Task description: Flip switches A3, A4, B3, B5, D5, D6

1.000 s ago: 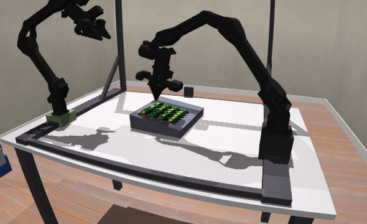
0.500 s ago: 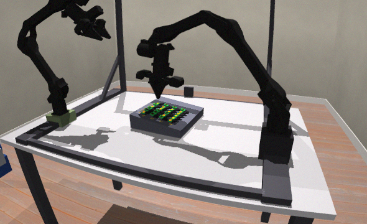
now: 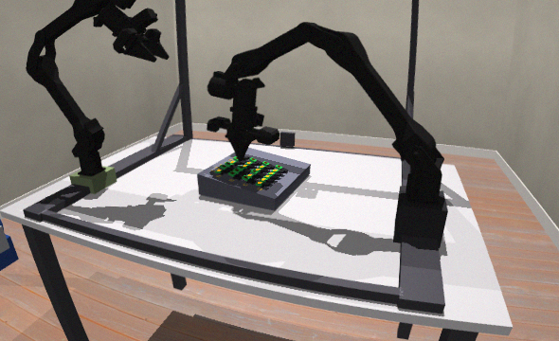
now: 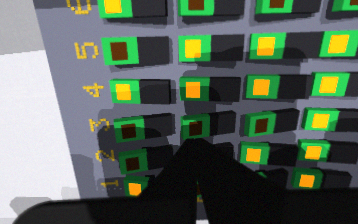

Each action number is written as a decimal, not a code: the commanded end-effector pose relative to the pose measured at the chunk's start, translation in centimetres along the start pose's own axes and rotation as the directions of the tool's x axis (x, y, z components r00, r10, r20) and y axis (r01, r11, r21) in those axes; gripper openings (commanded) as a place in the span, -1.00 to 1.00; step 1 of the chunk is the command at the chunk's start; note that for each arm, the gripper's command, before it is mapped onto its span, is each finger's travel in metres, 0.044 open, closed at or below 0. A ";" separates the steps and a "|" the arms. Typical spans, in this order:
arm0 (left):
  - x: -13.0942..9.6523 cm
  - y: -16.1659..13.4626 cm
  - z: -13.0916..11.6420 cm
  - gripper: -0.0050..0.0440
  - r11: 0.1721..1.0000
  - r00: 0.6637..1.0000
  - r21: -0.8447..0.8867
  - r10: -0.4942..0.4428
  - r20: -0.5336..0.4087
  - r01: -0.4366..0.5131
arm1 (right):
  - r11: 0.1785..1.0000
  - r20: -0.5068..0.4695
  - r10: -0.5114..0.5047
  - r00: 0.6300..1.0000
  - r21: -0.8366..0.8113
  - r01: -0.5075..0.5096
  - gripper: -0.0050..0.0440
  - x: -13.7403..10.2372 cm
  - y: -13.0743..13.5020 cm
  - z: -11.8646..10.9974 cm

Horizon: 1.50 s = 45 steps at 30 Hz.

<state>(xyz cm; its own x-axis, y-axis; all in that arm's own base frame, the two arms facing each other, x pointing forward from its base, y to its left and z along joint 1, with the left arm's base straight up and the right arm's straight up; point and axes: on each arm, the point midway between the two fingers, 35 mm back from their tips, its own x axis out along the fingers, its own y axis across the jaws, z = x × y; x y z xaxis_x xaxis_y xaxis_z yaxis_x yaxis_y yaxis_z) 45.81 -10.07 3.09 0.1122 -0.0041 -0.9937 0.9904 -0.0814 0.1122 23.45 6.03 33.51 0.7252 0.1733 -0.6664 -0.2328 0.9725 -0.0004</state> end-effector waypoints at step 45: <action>-0.8 1.7 0.2 -1.00 0.998 0.998 0.003 0.064 0.015 -0.064 | 1.000 0.025 -0.004 1.000 0.005 0.004 0.84 -0.7 -0.1 0.5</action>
<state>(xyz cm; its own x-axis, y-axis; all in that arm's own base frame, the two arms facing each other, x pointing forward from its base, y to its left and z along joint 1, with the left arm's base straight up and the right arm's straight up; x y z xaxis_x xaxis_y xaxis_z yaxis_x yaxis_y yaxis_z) 46.19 -10.17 0.93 0.1171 -0.0055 -0.9931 0.9895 -0.0842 0.1172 23.45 6.03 33.51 0.7252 0.1733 -0.6664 -0.2328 0.9725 -0.0004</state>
